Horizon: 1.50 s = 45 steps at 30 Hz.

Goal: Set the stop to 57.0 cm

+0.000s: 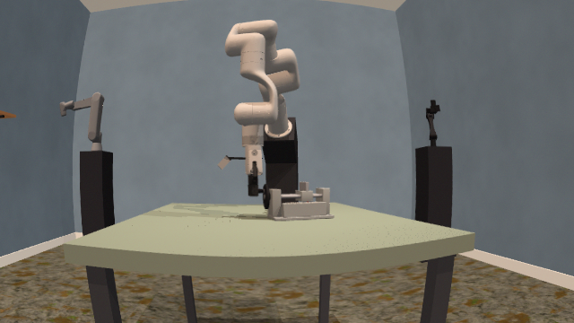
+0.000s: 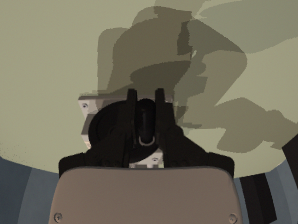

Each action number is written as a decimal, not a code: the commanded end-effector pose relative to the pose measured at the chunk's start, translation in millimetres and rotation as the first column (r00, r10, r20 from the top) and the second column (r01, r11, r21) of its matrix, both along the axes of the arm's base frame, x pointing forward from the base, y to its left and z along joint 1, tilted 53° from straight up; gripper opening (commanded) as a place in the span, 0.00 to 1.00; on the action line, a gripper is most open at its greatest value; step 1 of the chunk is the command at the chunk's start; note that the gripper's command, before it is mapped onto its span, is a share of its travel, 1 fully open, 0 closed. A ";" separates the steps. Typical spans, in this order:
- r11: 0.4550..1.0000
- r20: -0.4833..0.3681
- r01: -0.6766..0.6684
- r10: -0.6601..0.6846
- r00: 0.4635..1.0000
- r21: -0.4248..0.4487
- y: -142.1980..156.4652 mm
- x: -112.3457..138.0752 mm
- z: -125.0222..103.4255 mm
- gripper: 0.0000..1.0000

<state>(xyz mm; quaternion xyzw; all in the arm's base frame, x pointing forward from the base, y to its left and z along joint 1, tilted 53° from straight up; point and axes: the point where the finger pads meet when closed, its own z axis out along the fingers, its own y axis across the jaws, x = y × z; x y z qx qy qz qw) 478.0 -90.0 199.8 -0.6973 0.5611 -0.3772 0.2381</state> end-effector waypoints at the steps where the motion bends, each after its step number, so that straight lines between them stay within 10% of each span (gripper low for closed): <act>1: 1.000 0.003 0.000 0.000 1.000 0.000 0.9 0.2 4.4 0.06; 45: 1.000 0.004 0.000 0.000 1.000 0.000 4.0 1.3 15.3 0.06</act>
